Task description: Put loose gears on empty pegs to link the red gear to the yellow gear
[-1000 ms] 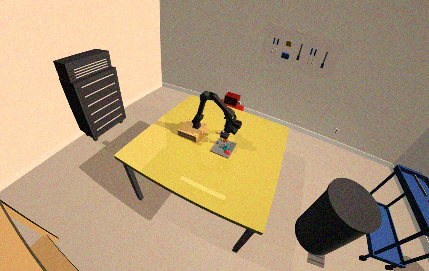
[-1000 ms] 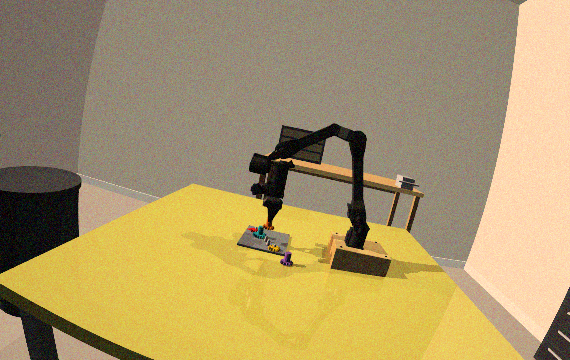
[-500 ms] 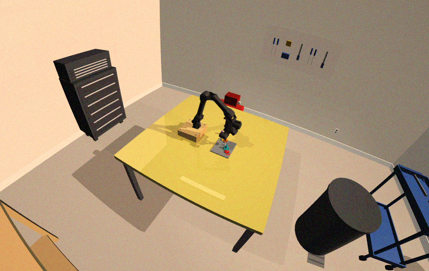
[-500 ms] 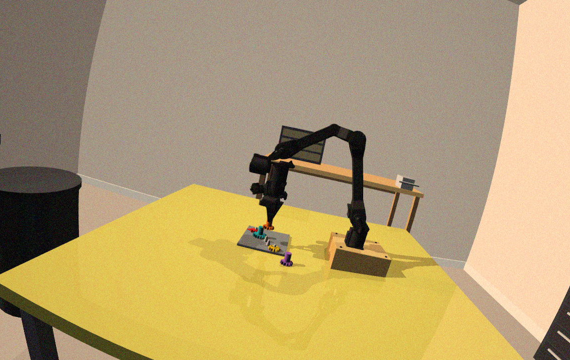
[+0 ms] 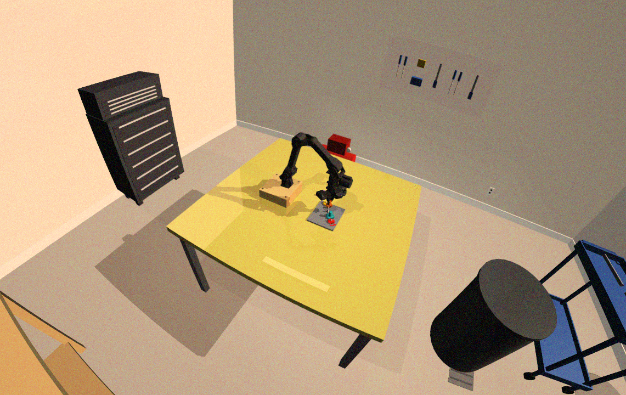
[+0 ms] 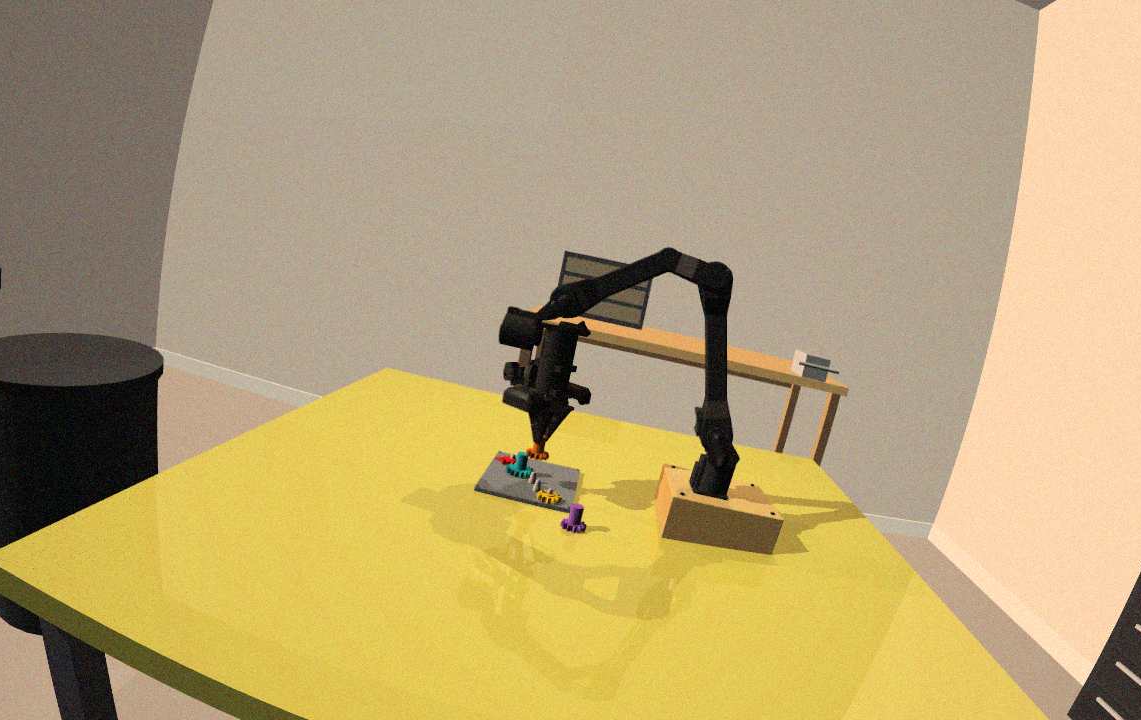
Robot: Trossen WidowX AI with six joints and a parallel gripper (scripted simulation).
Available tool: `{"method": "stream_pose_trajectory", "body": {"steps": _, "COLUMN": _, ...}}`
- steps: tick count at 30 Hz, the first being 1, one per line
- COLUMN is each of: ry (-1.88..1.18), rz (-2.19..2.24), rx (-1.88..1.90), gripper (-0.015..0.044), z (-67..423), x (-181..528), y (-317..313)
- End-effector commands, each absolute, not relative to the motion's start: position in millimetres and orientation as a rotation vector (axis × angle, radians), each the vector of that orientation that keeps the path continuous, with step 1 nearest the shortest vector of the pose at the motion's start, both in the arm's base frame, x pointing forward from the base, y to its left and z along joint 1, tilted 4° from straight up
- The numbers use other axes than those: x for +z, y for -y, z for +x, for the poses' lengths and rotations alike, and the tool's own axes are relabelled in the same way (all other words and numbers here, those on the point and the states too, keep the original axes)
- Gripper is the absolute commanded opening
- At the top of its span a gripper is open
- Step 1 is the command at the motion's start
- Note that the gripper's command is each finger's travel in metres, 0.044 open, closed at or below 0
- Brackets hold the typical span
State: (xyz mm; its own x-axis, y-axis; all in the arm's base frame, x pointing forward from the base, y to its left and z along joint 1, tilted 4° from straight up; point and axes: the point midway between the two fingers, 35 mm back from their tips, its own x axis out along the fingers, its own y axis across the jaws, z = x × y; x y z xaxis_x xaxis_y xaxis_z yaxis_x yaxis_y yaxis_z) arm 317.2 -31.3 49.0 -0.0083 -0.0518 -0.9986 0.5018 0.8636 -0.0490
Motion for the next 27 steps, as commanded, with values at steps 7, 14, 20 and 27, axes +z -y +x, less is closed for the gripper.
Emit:
{"method": "stream_pose_trajectory", "body": {"steps": 7, "ry": -1.481, "rz": 0.525, "rx": -0.616, "gripper": 0.0, "z": 317.0, "x": 50.1, "y": 32.2}}
{"method": "stream_pose_trajectory", "body": {"steps": 14, "ry": -1.482, "rz": 0.523, "rx": -0.614, "gripper": 0.0, "z": 317.1, "x": 49.6, "y": 32.2}}
{"method": "stream_pose_trajectory", "body": {"steps": 20, "ry": -1.501, "rz": 0.459, "rx": -0.55, "gripper": 0.0, "z": 317.1, "x": 44.8, "y": 32.1}}
{"method": "stream_pose_trajectory", "body": {"steps": 27, "ry": -1.526, "rz": 0.359, "rx": -0.451, "gripper": 0.0, "z": 316.4, "x": 34.1, "y": 33.1}}
